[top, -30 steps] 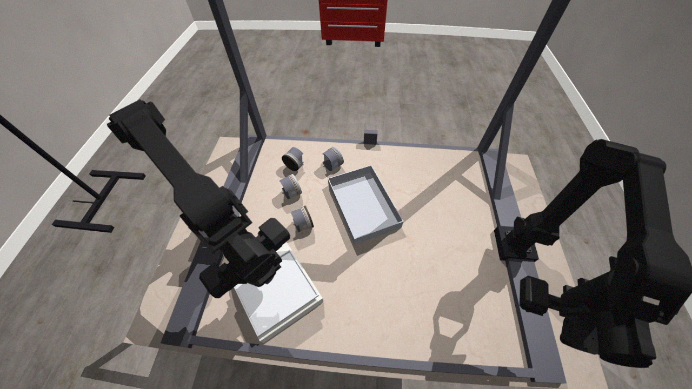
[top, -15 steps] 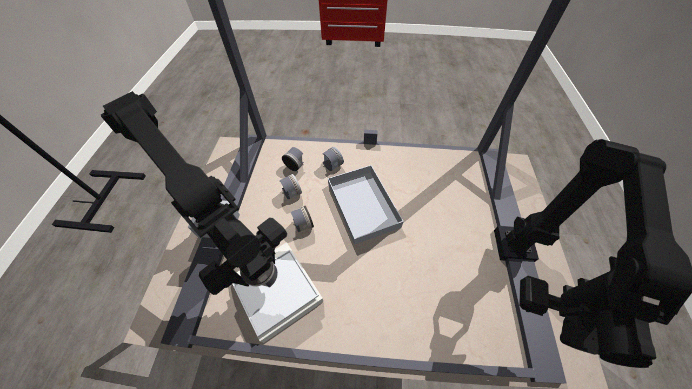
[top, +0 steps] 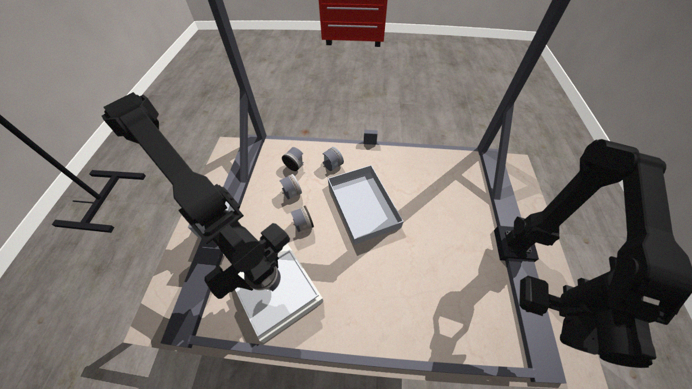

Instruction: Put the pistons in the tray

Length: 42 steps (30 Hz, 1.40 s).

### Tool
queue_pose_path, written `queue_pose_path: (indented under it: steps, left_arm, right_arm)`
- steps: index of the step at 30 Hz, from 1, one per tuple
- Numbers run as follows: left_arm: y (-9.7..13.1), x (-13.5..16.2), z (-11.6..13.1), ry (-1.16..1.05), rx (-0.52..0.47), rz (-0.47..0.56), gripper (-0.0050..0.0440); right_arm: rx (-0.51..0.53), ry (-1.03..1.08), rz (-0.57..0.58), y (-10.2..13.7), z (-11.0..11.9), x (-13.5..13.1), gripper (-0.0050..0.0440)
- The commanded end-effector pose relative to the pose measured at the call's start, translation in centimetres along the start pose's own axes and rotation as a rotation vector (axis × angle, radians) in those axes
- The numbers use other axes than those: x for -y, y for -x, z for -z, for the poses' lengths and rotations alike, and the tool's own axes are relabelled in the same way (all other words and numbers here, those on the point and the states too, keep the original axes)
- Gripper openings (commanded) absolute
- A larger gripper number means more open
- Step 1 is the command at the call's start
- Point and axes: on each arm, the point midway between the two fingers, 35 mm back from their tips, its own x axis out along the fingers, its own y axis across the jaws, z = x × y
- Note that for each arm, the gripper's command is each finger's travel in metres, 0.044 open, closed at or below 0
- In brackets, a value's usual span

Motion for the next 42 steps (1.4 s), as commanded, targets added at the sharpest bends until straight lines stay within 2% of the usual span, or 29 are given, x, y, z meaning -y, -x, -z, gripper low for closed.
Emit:
queue_pose_path:
  steps: [1, 34, 37, 40, 42]
  left_arm:
    - [0.5, 0.0, -0.4, -0.002, 0.018, 0.001, 0.0400]
    - [0.5, 0.0, -0.4, -0.002, 0.018, 0.001, 0.0400]
    - [0.5, 0.0, -0.4, -0.002, 0.018, 0.001, 0.0400]
    - [0.5, 0.0, -0.4, -0.002, 0.018, 0.001, 0.0400]
    - [0.5, 0.0, -0.4, -0.002, 0.018, 0.001, 0.0400]
  right_arm:
    - [0.029, 0.002, 0.001, -0.1, -0.6, -0.1, 0.0158]
    - [0.029, 0.003, 0.001, -5.0, -0.1, -0.1, 0.0158]
    - [0.044, 0.003, 0.001, -4.9, -0.7, -0.1, 0.0158]
    - [0.029, 0.003, 0.001, -5.7, -0.1, -0.1, 0.0158]
    - [0.049, 0.002, 0.000, -5.2, -0.7, -0.1, 0.0158]
